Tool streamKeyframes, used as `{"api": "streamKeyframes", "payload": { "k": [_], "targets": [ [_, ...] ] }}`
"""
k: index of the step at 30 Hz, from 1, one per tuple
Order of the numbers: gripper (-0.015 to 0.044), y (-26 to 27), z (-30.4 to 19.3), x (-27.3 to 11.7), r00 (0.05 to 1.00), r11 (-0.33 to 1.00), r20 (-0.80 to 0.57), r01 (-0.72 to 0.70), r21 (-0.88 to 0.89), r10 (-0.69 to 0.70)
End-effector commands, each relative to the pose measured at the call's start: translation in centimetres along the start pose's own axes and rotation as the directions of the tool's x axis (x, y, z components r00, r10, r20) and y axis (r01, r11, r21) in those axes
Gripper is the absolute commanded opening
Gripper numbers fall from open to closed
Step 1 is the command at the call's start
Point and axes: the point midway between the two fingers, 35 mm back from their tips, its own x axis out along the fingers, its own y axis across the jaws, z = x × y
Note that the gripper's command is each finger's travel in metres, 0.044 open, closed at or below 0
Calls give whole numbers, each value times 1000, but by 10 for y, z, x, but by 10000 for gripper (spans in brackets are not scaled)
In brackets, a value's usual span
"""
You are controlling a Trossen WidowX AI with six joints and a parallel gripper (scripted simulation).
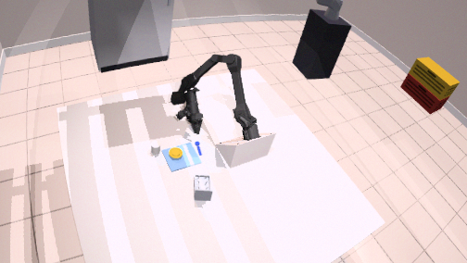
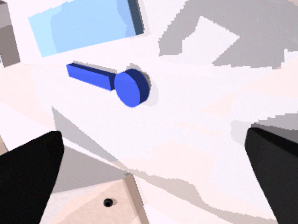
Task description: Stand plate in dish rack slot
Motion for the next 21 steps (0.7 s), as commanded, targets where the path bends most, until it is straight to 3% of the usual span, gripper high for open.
{"api": "streamKeyframes", "payload": {
  "k": [1,11,21],
  "targets": [
    [400,13,14,12,996,997,-63,55,-50,-58],
    [400,41,52,27,949,949,-112,278,-152,-296],
    [400,83,88,35,851,833,-27,507,-222,-525]
  ]
}}
